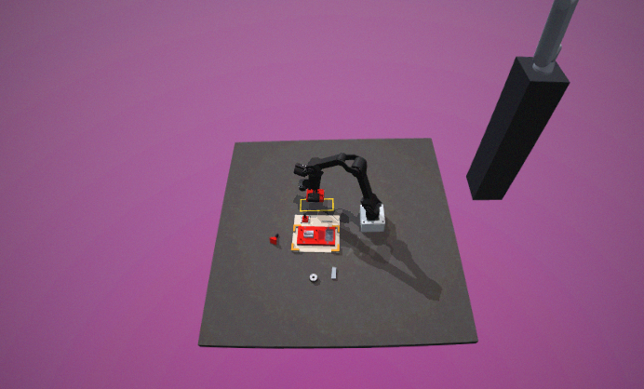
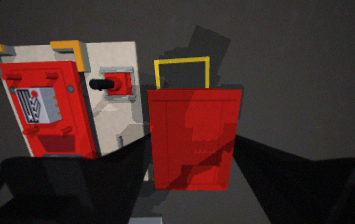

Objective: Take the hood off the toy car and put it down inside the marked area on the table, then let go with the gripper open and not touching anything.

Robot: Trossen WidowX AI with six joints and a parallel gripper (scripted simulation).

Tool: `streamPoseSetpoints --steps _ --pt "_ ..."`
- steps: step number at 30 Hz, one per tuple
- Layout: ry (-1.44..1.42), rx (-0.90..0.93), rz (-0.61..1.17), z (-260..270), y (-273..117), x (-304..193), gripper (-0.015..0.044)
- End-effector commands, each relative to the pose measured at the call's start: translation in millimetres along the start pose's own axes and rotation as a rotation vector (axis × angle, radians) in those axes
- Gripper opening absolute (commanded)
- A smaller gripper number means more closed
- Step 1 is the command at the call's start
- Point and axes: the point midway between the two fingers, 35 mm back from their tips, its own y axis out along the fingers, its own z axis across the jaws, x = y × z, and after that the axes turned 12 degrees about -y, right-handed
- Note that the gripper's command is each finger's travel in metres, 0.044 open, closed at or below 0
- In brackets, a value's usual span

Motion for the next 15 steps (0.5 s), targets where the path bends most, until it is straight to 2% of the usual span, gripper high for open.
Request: streamPoseSetpoints --steps 1,15 --pt "-0.006 0.009 0.013 1.5 9.0 -2.4 0.0000" --pt "-0.006 0.009 0.013 1.6 22.4 -2.6 0.0000"
